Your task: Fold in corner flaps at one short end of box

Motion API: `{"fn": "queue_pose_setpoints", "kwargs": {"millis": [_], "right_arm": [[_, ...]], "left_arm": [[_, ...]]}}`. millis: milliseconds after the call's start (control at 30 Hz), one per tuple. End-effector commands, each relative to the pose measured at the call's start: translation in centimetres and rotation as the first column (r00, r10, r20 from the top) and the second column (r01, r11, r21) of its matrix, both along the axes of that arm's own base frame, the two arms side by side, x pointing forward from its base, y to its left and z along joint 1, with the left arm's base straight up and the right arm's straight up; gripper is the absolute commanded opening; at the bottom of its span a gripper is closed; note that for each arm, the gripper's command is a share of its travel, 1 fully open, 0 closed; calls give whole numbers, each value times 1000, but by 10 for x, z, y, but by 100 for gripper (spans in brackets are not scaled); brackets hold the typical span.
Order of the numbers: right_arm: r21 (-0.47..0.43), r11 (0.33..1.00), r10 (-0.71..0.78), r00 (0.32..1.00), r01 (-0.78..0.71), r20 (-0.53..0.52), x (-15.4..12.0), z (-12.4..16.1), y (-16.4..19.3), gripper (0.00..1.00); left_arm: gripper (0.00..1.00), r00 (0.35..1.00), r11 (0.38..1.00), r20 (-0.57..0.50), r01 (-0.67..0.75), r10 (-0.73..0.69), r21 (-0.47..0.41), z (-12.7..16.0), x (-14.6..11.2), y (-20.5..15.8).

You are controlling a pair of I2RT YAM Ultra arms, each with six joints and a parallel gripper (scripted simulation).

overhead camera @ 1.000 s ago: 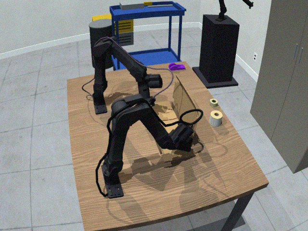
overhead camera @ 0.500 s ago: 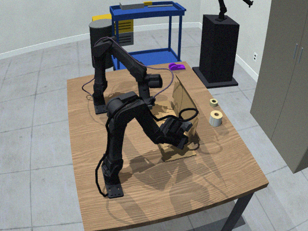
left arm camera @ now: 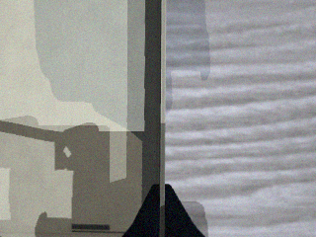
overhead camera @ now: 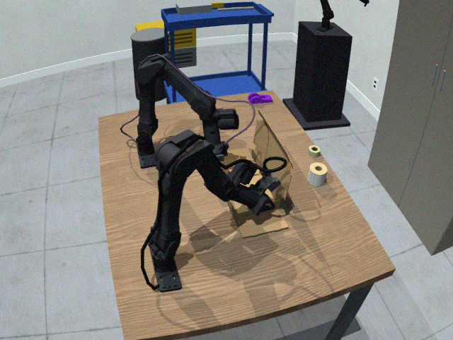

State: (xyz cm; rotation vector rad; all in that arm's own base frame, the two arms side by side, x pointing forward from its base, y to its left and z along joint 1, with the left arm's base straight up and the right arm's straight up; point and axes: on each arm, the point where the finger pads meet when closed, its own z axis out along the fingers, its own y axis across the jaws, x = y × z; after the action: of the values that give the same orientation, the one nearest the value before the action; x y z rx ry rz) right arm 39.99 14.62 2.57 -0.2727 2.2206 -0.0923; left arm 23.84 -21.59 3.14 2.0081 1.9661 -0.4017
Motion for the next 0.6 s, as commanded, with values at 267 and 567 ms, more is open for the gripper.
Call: {"fn": "queue_pose_setpoints", "kwargs": {"millis": [267, 567], "right_arm": [[-13, 980, -200, 980, 200, -9, 3, 0, 2, 7], [-5, 978, -210, 978, 210, -3, 4, 3, 3, 7]], "left_arm": [[3, 1000, 1000, 17, 1, -1, -18, 6, -1, 0], [3, 1000, 1000, 17, 1, -1, -17, 6, -1, 0]]}}
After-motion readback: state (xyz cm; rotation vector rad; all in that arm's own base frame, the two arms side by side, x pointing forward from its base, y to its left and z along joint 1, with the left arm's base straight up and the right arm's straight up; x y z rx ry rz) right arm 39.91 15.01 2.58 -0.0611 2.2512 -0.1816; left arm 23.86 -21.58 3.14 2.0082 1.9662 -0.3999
